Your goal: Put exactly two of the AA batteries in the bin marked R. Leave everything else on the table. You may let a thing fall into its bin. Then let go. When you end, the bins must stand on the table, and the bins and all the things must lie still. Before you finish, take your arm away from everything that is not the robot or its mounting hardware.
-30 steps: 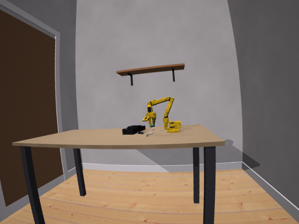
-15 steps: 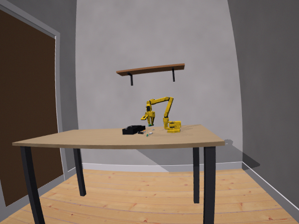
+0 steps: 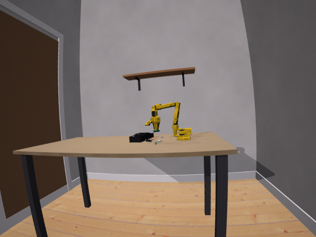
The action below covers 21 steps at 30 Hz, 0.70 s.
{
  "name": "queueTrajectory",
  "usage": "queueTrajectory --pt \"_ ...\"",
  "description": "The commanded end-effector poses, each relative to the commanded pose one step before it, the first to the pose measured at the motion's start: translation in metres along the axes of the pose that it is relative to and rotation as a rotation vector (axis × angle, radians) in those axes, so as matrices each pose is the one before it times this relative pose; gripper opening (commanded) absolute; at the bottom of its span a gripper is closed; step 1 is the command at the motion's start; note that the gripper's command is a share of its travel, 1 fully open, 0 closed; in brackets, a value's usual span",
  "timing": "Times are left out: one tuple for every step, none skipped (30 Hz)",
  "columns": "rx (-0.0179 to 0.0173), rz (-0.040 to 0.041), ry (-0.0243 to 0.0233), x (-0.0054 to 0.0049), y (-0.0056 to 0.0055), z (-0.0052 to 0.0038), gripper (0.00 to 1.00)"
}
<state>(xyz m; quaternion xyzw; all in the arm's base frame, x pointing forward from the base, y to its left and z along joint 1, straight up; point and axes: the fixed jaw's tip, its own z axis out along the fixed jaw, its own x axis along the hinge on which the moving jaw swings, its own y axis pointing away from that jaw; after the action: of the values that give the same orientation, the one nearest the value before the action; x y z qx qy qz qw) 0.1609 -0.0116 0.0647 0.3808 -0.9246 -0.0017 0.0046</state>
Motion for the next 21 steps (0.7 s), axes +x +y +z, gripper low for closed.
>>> queueTrajectory --pt "0.03469 0.03835 -0.03090 -0.00440 -0.00834 -0.008653 0.00" --pt "0.00014 0.00195 -0.00010 -0.00008 -0.00023 -0.000067 0.00" --pt "0.00004 0.00075 -0.00002 -0.00002 -0.00009 -0.000026 0.00" --pt "0.00003 0.00013 0.00000 -0.00001 -0.00001 -0.000005 0.00" --pt "0.00000 0.00000 0.00000 0.00000 0.00000 0.000000 0.00" --pt "0.00000 0.00000 0.00000 0.00000 0.00000 0.000000 0.00" --pt "0.00000 0.00010 -0.00004 -0.00001 -0.00001 -0.000004 0.00" --pt "0.00010 0.00078 -0.00005 -0.00004 -0.00009 -0.000044 0.00" --pt "0.00024 0.00192 -0.00023 -0.00012 -0.00022 -0.000105 0.00" --pt "0.00048 0.00352 -0.00036 -0.00021 -0.00040 -0.000194 0.00" --pt "0.00072 0.00537 -0.00059 -0.00033 -0.00060 -0.000299 0.00" --pt "0.00096 0.00741 -0.00081 -0.00045 -0.00083 -0.000402 0.00" --pt "0.00127 0.00949 -0.00101 -0.00059 -0.00106 -0.000510 0.00" --pt "0.00151 0.01159 -0.00129 -0.00072 -0.00129 -0.000612 0.00" --pt "0.00179 0.01357 -0.00149 -0.00085 -0.00150 -0.000707 0.00" --pt "0.00200 0.01543 -0.00172 -0.00097 -0.00170 -0.000777 0.00" --pt "0.00220 0.01706 -0.00195 -0.00109 -0.00187 -0.000840 0.00" --pt "0.00234 0.01841 -0.00212 -0.00119 -0.00200 -0.000886 0.00" --pt "0.00245 0.01948 -0.00226 -0.00127 -0.00209 -0.000897 0.00" --pt "0.00249 0.02017 -0.00238 -0.00134 -0.00215 -0.000903 0.00" --pt "0.00256 0.02052 -0.00244 -0.00138 -0.00216 -0.000881 0.00"
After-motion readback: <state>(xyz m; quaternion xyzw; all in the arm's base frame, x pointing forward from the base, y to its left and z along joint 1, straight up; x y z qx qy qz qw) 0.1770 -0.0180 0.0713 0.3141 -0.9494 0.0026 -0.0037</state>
